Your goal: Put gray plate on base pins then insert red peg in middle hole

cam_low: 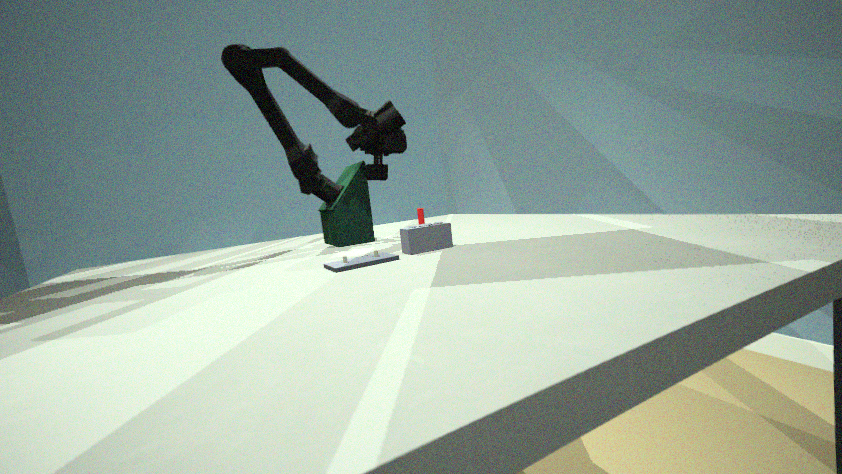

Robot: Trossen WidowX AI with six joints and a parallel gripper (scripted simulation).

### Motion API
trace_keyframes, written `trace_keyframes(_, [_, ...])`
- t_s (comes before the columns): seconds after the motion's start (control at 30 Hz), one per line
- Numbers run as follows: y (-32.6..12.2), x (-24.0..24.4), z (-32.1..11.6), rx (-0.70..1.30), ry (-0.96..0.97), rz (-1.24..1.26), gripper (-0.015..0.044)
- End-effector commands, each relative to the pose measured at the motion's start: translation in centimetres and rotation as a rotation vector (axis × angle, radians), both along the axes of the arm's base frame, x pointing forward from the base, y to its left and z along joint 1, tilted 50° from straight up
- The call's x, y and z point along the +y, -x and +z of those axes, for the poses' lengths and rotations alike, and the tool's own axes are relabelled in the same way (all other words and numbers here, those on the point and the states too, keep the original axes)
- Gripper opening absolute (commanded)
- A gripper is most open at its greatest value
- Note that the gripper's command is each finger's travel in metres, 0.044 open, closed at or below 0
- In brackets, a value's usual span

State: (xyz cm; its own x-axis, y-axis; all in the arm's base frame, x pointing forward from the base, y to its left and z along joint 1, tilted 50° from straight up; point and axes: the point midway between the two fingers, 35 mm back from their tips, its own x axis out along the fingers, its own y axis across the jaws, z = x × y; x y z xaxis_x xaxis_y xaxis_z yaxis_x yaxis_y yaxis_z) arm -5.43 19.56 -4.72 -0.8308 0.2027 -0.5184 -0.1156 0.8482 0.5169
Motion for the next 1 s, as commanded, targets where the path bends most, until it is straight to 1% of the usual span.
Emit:
trace_keyframes(0.0, [0.0,0.0,0.0,0.0,0.0,0.0,0.0426])
trace_keyframes(0.03, [-0.2,0.1,-0.1,-0.011,-0.002,0.004,0.044])
trace_keyframes(0.07, [-0.8,0.4,-0.5,-0.042,-0.007,0.017,0.044])
trace_keyframes(0.17, [-4.4,1.6,-2.3,-0.212,-0.025,0.103,0.044])
trace_keyframes(0.33, [-11.6,2.2,-4.3,-0.467,-0.011,0.313,0.044])
trace_keyframes(0.43, [-16.8,1.4,-4.4,-0.576,0.056,0.419,0.044])
trace_keyframes(0.53, [-21.5,0.3,-4.1,-0.655,0.109,0.582,0.044])
trace_keyframes(0.63, [-26.1,-1.3,-3.2,-0.697,0.165,0.768,0.044])
trace_keyframes(0.73, [-30.5,-3.0,-1.9,-0.699,0.22,0.983,0.044])
trace_keyframes(0.9, [-37.5,-6.3,1.6,-0.597,0.321,1.352,0.044])
trace_keyframes(0.97, [-39.2,-7.2,2.7,-0.549,0.347,1.443,0.044])
